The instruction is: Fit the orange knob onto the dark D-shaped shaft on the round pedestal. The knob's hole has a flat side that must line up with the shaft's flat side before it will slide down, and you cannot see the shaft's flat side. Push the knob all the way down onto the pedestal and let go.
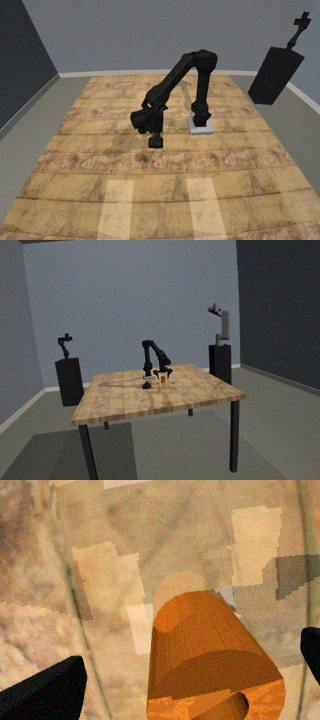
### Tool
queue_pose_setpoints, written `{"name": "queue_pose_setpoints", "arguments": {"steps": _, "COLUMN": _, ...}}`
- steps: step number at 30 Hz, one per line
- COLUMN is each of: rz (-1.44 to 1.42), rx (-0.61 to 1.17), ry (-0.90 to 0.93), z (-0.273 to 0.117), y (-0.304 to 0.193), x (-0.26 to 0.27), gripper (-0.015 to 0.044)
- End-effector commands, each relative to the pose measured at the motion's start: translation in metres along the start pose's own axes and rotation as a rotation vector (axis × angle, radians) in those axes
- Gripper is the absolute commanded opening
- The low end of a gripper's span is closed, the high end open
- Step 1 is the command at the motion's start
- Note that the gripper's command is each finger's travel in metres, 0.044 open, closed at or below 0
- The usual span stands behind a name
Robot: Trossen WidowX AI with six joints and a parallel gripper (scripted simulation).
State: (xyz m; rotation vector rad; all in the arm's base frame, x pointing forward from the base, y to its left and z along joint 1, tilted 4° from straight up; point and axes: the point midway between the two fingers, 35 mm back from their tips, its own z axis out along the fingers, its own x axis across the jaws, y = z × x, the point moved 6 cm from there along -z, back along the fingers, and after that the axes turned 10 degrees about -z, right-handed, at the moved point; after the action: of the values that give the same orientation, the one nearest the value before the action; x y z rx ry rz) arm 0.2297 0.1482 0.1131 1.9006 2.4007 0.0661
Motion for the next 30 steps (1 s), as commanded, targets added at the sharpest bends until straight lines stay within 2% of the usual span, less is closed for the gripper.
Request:
{"name": "queue_pose_setpoints", "arguments": {"steps": 1, "rz": -0.006, "rx": 0.003, "ry": -0.004, "z": 0.007, "y": -0.001, "x": -0.001, "gripper": 0.0440}}
{"name": "queue_pose_setpoints", "arguments": {"steps": 10, "rz": -0.006, "rx": 0.003, "ry": -0.004, "z": 0.019, "y": -0.002, "x": -0.001, "gripper": 0.0440}}
{"name": "queue_pose_setpoints", "arguments": {"steps": 20, "rz": -0.006, "rx": 0.003, "ry": -0.004, "z": 0.019, "y": -0.002, "x": -0.001, "gripper": 0.0177}}
{"name": "queue_pose_setpoints", "arguments": {"steps": 26, "rz": -0.006, "rx": 0.003, "ry": -0.004, "z": 0.019, "y": -0.002, "x": -0.001, "gripper": 0.0138}}
{"name": "queue_pose_setpoints", "arguments": {"steps": 30, "rz": -0.004, "rx": 0.005, "ry": -0.004, "z": 0.016, "y": -0.001, "x": -0.001, "gripper": 0.0032}}
